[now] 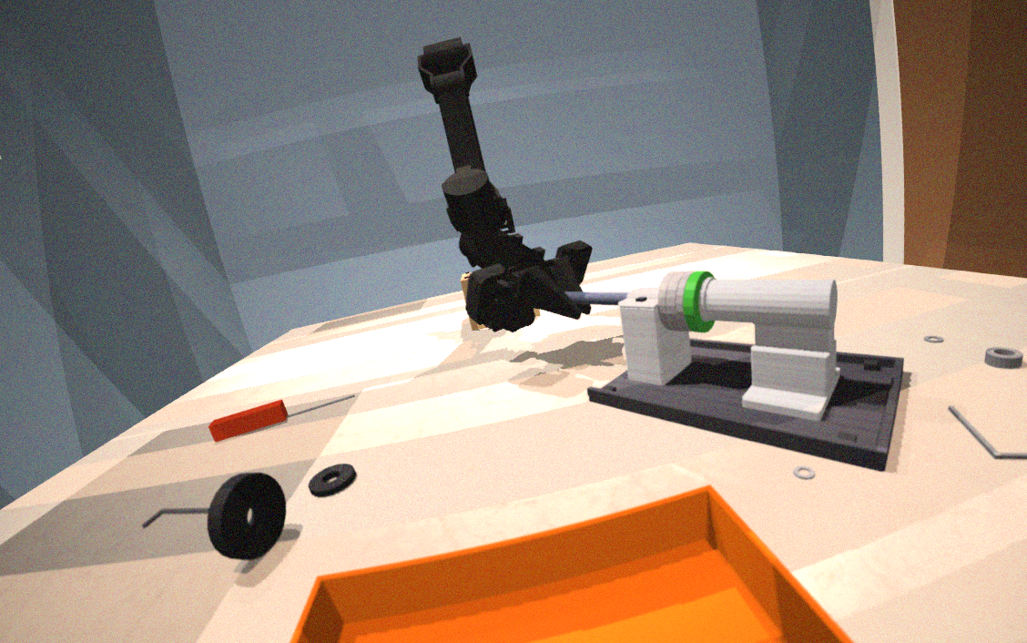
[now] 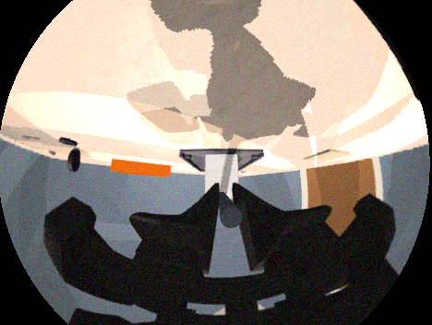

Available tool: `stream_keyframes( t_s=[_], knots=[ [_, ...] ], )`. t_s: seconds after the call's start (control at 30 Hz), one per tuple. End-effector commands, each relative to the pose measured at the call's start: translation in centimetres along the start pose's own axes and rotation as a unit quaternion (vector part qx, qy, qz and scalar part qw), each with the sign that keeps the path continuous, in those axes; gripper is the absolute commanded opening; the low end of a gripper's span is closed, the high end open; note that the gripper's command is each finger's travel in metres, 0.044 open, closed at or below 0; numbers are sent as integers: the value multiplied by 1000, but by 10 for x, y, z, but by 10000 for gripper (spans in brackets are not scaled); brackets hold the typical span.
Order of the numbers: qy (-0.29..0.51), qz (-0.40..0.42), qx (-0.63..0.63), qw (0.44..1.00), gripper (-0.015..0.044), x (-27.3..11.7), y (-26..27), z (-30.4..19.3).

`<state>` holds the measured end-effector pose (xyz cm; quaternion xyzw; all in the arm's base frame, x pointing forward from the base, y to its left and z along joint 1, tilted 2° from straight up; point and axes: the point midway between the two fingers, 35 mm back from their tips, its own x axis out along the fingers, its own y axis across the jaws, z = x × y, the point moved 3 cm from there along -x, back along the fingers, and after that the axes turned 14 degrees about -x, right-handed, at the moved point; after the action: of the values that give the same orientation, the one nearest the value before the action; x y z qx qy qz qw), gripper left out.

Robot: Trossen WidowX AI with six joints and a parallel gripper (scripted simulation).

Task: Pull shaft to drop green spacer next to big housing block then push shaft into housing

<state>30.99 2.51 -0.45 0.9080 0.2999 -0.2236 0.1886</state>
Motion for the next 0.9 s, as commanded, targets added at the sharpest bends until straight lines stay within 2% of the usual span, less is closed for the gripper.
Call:
stream_keyframes(
  t_s=[0.0,0.87],
  knots=[
    [1,-1,-2,1000,0,-1,-1,0],
    [1,-1,-2,1000,0,-3,-1,1]
  ],
)
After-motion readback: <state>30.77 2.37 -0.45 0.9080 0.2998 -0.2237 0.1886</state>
